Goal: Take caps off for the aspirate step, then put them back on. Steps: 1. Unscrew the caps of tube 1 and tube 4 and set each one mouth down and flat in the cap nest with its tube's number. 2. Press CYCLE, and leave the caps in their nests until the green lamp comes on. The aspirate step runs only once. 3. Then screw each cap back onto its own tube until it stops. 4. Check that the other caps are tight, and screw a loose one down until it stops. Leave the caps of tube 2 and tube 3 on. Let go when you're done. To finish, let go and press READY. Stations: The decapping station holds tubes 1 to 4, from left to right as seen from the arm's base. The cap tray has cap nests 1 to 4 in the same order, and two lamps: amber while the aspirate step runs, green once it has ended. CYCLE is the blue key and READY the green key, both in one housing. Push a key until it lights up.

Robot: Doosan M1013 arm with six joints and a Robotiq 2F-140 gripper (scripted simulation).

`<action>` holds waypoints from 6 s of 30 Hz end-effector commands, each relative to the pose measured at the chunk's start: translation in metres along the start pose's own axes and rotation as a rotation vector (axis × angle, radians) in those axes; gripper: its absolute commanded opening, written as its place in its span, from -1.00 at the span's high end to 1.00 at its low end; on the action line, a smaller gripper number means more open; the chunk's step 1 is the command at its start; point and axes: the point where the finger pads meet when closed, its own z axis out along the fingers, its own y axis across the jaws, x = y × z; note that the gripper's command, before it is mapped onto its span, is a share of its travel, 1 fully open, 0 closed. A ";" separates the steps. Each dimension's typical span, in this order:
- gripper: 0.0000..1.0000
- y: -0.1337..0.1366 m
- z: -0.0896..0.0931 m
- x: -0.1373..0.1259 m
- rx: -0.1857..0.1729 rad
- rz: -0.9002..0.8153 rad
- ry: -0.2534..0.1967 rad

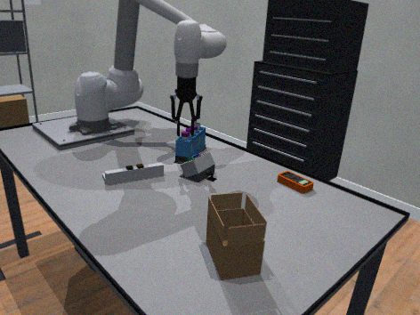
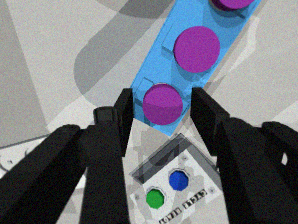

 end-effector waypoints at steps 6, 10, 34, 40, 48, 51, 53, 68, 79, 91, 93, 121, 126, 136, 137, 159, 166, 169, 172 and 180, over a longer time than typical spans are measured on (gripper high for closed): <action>0.18 0.000 -0.001 0.000 -0.001 0.000 0.000; 0.18 0.000 -0.001 0.000 -0.001 0.083 0.000; 0.18 0.000 -0.001 0.000 -0.001 1.047 0.001; 0.41 0.000 -0.001 0.000 -0.001 1.047 0.001; 0.41 0.000 -0.001 0.000 -0.002 1.046 0.001; 0.41 0.000 -0.001 0.000 -0.001 0.997 0.001; 0.41 0.000 -0.001 0.000 -0.001 0.897 0.001; 0.41 0.000 -0.001 0.000 -0.001 0.247 0.000; 0.41 0.000 -0.001 0.000 -0.001 -0.001 0.000; 0.18 0.000 -0.001 0.000 -0.001 0.000 0.000; 0.18 0.000 -0.001 0.000 -0.001 0.083 0.000; 0.41 0.000 -0.001 0.000 -0.001 1.047 0.001; 0.41 0.000 -0.001 0.000 -0.001 1.047 0.001; 0.41 0.000 -0.001 0.000 -0.001 0.997 0.001; 0.41 0.000 -0.001 0.000 -0.001 0.947 0.001; 0.41 0.000 -0.002 0.000 -0.001 -0.001 0.000; 0.41 0.000 -0.002 0.000 -0.001 -0.001 0.000; 0.18 0.000 -0.002 0.000 -0.001 -0.001 0.000; 0.18 0.000 -0.002 0.000 -0.001 0.000 0.000; 0.18 0.000 -0.002 0.000 -0.001 0.083 0.000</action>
